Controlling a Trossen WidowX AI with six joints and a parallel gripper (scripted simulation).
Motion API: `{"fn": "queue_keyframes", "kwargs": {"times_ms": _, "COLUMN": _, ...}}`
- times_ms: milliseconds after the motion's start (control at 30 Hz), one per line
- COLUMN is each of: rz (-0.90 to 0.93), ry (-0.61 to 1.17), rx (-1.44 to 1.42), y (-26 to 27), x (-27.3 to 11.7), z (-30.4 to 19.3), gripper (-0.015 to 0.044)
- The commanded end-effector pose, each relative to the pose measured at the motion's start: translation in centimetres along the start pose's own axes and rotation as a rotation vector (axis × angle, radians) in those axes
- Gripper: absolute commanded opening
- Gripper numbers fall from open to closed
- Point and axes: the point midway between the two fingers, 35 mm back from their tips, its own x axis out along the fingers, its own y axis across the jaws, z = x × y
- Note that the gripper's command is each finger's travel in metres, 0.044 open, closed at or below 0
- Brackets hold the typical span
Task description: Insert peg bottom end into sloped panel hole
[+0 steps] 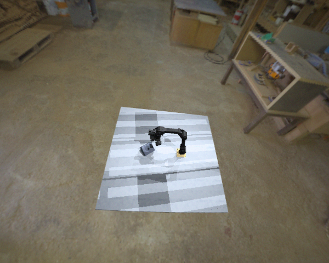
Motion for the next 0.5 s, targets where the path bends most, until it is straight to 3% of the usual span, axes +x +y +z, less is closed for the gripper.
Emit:
{"fn": "queue_keyframes", "kwargs": {"times_ms": 0, "rz": -0.014, "ry": -0.005, "rx": -0.029, "y": 0.3, "x": -0.4, "z": 0.4, "gripper": 0.0000}}
{"fn": "queue_keyframes", "kwargs": {"times_ms": 467, "rz": -0.052, "ry": -0.022, "rx": -0.118, "y": 1.8, "x": -1.2, "z": 1.6, "gripper": 0.0000}}
